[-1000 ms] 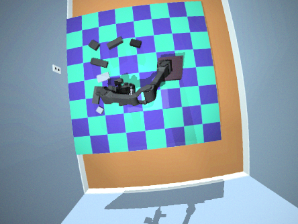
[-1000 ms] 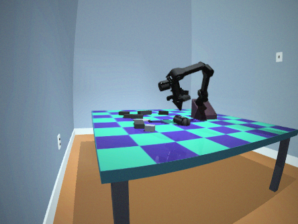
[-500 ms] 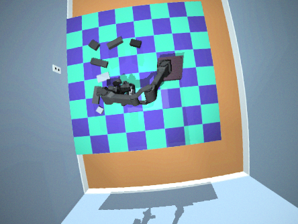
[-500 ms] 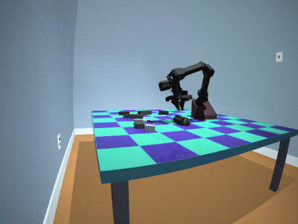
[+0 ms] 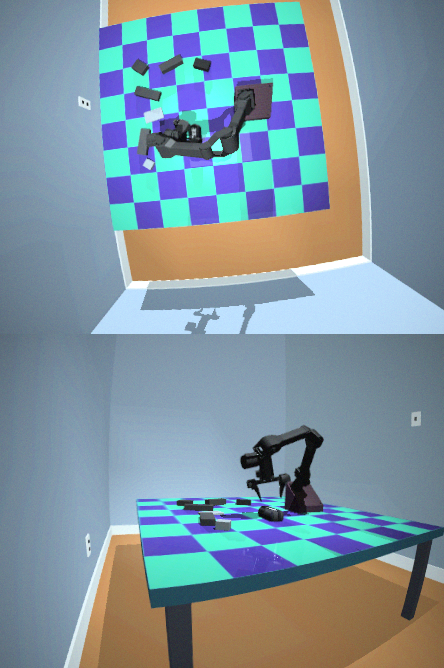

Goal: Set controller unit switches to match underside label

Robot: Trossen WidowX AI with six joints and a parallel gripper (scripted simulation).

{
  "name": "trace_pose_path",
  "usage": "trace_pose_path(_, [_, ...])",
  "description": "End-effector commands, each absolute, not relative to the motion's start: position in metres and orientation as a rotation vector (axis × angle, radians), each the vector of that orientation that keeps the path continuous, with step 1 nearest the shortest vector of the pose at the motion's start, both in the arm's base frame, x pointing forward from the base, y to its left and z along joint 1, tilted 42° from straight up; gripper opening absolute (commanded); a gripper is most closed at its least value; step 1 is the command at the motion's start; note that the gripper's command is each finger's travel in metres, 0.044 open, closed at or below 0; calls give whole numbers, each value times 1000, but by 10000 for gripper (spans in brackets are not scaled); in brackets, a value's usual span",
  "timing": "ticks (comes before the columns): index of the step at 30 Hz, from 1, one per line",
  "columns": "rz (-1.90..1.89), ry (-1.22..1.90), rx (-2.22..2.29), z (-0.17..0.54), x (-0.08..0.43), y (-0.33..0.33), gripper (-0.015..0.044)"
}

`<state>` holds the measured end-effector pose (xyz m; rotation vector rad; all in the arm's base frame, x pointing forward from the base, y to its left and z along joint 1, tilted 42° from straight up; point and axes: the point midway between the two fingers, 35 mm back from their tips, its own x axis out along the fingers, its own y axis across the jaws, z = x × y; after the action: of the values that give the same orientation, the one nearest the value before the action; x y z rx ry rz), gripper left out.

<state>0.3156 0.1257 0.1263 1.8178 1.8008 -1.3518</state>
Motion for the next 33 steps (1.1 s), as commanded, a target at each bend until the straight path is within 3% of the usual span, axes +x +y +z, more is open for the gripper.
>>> trace_pose_path(1, [-599,1877,1457,129,312,130,440])
trace_pose_path(12, [226,1718,880,133,307,138,440])
trace_pose_path(33, [1052,1168,-3,139,299,149,440])
